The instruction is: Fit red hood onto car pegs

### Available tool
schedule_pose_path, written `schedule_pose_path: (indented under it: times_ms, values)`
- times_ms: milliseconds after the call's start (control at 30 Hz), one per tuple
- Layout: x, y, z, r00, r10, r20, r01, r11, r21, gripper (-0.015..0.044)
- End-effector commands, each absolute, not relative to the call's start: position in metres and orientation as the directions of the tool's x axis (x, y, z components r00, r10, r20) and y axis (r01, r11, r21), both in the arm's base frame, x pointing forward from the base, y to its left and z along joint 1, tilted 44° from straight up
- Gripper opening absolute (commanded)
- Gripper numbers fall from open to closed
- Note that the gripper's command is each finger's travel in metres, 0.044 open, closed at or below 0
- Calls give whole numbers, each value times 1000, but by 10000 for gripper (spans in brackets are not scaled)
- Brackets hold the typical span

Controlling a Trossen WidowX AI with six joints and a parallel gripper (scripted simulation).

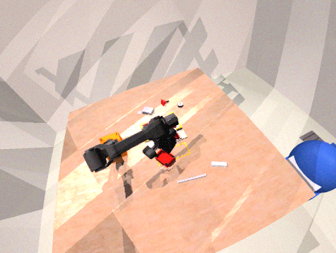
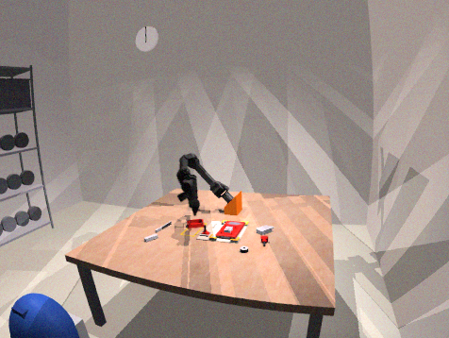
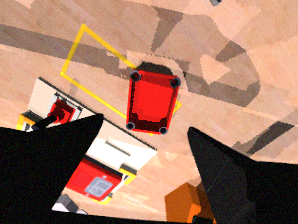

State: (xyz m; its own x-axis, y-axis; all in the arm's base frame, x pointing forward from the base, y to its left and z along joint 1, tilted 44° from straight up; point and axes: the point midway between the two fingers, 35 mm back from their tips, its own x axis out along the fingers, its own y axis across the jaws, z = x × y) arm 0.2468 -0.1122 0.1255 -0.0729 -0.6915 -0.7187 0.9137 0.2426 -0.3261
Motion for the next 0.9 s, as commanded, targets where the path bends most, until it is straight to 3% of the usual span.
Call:
schedule_pose_path:
  times_ms: [0, 867]
  values:
    - [245, -115, 122, -79, -689, -720, 911, 243, -332, 440]
    - [243, -125, 112, -79, -689, -720, 911, 243, -332, 440]
